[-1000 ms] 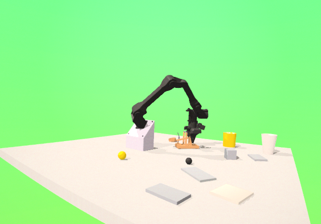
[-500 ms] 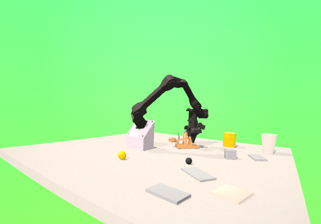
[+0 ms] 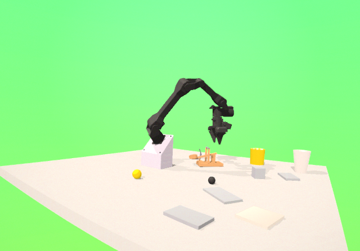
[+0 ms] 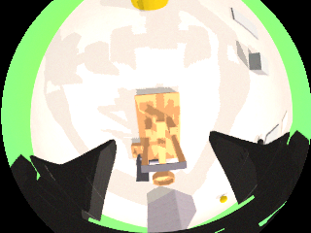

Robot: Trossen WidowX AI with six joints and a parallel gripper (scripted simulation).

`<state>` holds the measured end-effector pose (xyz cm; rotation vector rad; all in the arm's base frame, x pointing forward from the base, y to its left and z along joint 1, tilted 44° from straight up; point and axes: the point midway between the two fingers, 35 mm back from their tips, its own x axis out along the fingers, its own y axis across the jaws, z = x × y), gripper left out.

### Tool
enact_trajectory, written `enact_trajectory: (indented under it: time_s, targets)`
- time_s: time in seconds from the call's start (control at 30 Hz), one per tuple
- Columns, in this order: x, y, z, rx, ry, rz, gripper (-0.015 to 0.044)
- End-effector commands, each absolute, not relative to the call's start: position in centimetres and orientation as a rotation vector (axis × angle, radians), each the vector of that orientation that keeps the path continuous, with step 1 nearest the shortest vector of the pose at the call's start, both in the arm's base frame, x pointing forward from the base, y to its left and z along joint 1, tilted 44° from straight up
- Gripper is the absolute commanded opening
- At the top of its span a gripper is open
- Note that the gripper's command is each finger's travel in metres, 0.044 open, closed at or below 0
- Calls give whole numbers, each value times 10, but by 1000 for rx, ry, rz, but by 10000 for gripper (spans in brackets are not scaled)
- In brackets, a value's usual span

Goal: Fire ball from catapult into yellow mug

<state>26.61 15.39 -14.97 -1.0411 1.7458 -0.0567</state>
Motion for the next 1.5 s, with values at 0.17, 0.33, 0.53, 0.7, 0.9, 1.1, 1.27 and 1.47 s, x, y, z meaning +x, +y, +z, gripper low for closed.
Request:
enact_trajectory:
  time_s: [0.17,0.33,0.53,0.7,0.9,1.1,1.27,1.47]
  targets:
    - [259,137,-160,-1049,1777,-73,440]
    - [256,120,-177,-1050,1777,-74,440]
    - [256,120,-178,-1050,1777,-74,440]
    - [256,114,-183,-1050,1777,-74,440]
    - [255,108,-191,-1050,1776,-75,440]
    - [254,101,-198,-1051,1776,-75,440]
    - [253,95,-203,-1051,1776,-75,440]
    - [252,88,-210,-1051,1776,-76,440]
